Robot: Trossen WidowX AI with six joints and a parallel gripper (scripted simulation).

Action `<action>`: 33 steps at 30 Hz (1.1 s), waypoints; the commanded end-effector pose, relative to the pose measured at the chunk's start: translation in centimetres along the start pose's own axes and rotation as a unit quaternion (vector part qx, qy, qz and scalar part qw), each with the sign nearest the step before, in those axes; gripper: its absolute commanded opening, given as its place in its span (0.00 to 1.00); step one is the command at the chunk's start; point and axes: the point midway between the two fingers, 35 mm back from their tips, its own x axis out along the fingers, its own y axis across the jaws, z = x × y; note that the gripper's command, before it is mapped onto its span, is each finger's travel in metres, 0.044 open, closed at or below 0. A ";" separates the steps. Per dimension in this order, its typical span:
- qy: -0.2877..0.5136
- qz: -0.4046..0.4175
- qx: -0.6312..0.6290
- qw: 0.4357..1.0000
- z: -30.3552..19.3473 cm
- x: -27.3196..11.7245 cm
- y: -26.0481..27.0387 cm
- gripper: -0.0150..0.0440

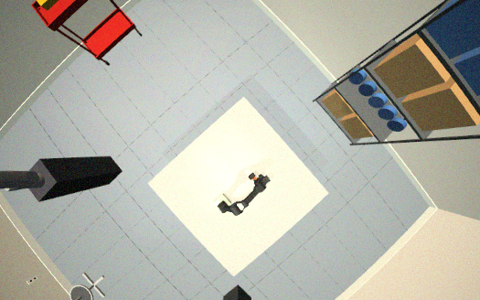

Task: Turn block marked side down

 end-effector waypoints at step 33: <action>0.005 -0.002 0.003 1.000 -0.3 1.7 0.0 0.51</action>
